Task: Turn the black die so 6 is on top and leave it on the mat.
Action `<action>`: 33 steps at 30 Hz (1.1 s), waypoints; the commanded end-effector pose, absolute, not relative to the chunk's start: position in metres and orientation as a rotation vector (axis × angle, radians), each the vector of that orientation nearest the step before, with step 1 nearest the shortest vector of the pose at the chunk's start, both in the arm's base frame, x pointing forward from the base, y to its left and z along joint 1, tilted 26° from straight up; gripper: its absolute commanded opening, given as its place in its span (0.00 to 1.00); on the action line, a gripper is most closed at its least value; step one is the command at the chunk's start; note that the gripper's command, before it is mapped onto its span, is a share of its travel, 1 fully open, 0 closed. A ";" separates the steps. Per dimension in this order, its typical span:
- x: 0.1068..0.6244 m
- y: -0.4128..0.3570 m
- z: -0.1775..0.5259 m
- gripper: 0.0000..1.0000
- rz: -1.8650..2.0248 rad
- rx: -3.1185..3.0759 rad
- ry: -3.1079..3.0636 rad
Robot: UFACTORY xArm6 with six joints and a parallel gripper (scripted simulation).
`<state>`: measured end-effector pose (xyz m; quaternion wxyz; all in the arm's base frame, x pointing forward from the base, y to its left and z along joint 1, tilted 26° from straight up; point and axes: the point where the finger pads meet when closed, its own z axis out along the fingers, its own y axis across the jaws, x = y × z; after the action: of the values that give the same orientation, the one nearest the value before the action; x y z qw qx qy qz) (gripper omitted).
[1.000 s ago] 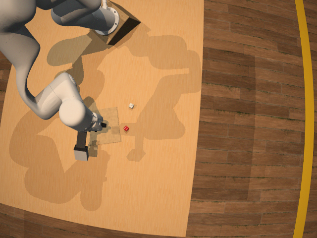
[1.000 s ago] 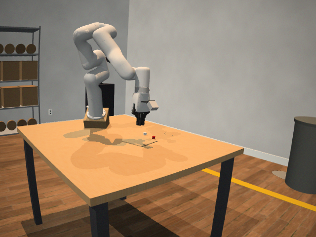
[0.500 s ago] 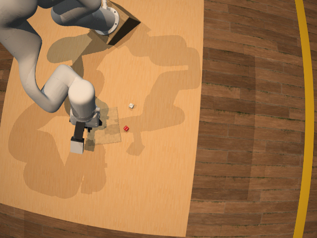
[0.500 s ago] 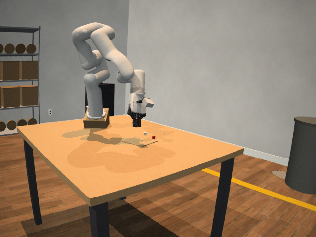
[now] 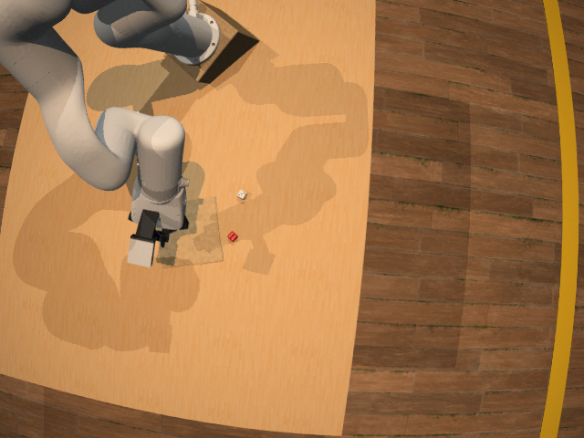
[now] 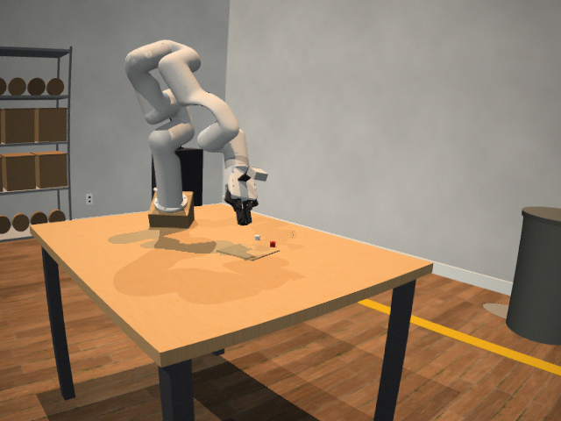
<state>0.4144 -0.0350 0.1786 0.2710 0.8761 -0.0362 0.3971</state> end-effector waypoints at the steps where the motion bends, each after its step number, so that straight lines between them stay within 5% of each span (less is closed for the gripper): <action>1: 0.414 -0.030 0.179 0.11 1.270 2.293 -0.058; 33: 0.404 -0.002 0.161 0.11 1.578 2.329 0.098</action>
<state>0.4017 0.0002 0.1657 0.1640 0.8178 0.0338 0.5507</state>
